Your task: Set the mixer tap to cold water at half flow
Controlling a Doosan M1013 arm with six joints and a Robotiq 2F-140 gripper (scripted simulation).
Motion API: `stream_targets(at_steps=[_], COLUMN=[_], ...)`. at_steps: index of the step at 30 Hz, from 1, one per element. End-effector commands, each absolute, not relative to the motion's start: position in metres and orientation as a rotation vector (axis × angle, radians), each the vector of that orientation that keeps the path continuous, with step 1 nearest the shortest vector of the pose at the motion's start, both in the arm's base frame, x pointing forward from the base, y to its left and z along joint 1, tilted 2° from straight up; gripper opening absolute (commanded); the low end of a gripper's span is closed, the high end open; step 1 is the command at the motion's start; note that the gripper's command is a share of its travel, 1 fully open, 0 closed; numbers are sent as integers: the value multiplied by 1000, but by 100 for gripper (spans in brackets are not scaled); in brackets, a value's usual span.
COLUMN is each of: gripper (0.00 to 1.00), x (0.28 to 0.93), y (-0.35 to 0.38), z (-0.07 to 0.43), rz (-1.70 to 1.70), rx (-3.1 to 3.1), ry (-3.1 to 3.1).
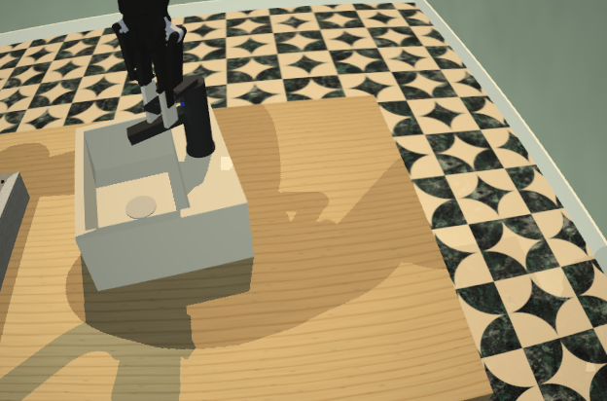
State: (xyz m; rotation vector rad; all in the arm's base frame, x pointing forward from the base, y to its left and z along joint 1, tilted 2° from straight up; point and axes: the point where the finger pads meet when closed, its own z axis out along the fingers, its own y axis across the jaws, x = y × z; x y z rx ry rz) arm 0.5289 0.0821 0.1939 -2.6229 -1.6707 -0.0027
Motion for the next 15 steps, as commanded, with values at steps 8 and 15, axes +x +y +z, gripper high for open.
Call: stream_targets(at_steps=[8, 15], gripper=[39, 39], x=[529, 529], y=[82, 82], z=[194, 194], rz=[-3, -3], rx=[-2623, -2623], ry=[-1671, -1671])
